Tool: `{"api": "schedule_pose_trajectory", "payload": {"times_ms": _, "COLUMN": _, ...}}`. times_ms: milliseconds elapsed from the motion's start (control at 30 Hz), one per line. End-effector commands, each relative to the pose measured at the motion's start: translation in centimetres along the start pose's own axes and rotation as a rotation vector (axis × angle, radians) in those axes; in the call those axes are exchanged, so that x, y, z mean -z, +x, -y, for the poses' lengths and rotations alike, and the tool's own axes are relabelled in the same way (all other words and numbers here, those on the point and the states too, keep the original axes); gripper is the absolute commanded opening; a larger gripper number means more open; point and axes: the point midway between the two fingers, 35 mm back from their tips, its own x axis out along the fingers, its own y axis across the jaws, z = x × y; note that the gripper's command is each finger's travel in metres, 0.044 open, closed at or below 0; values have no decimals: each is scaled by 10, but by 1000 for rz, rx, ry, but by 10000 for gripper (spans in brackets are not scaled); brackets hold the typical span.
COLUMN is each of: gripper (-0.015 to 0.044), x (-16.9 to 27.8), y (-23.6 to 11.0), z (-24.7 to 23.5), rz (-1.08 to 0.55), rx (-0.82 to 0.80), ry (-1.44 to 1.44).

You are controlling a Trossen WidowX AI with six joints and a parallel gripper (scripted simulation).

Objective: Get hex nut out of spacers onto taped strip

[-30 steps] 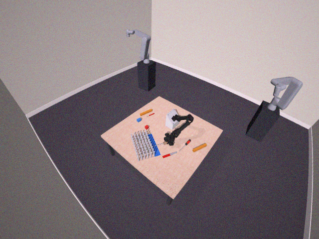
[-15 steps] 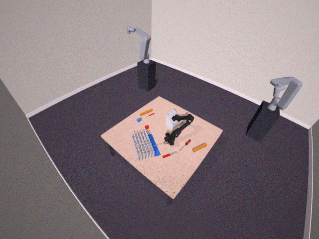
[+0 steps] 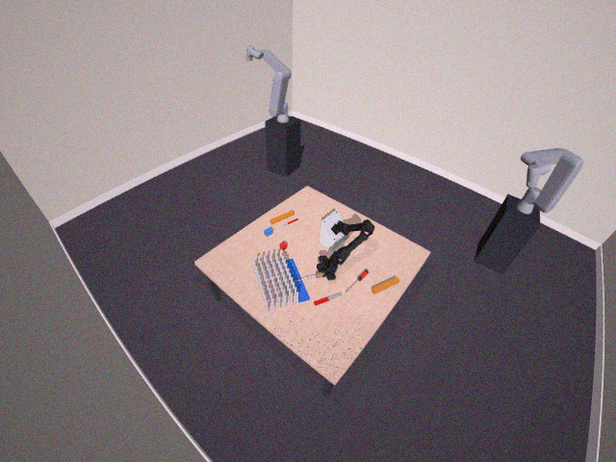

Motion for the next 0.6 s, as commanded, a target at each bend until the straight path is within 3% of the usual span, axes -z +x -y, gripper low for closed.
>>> {"api": "schedule_pose_trajectory", "payload": {"times_ms": 0, "gripper": 0, "x": -4, "y": -5, "z": -2, "rz": 10, "rx": -10, "ry": -2}}
{"api": "schedule_pose_trajectory", "payload": {"times_ms": 567, "gripper": 0, "x": 30, "y": -31, "z": 3, "rz": 8, "rx": -6, "ry": 3}}
